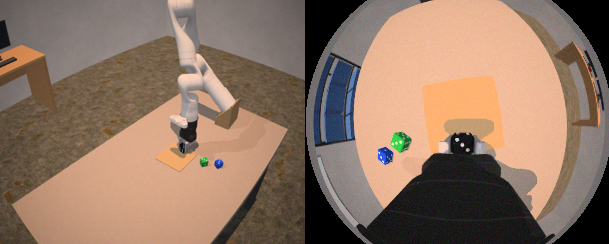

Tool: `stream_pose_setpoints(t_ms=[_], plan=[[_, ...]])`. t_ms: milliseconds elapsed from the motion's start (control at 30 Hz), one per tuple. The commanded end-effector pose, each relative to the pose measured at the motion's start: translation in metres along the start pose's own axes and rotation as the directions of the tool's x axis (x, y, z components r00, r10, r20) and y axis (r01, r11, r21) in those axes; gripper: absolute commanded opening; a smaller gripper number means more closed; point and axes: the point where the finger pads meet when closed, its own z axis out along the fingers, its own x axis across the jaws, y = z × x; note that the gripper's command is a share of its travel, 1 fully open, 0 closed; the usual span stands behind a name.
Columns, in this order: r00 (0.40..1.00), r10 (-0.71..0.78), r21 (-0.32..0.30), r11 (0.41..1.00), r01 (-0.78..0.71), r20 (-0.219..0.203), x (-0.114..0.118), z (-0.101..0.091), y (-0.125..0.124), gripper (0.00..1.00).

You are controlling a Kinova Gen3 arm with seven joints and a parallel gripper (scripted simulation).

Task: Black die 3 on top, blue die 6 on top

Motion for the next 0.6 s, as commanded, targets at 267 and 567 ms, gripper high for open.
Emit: stream_pose_setpoints(t_ms=[267,567], plan=[[1.0,0.0,0.001,1.0,0.0,0.001,-0.0004,-0.0005,-0.0003,0.57],[1.0,0.0,0.001,1.0,0.0,0.001,-0.0004,0.0011,-0.0003,0.57]])
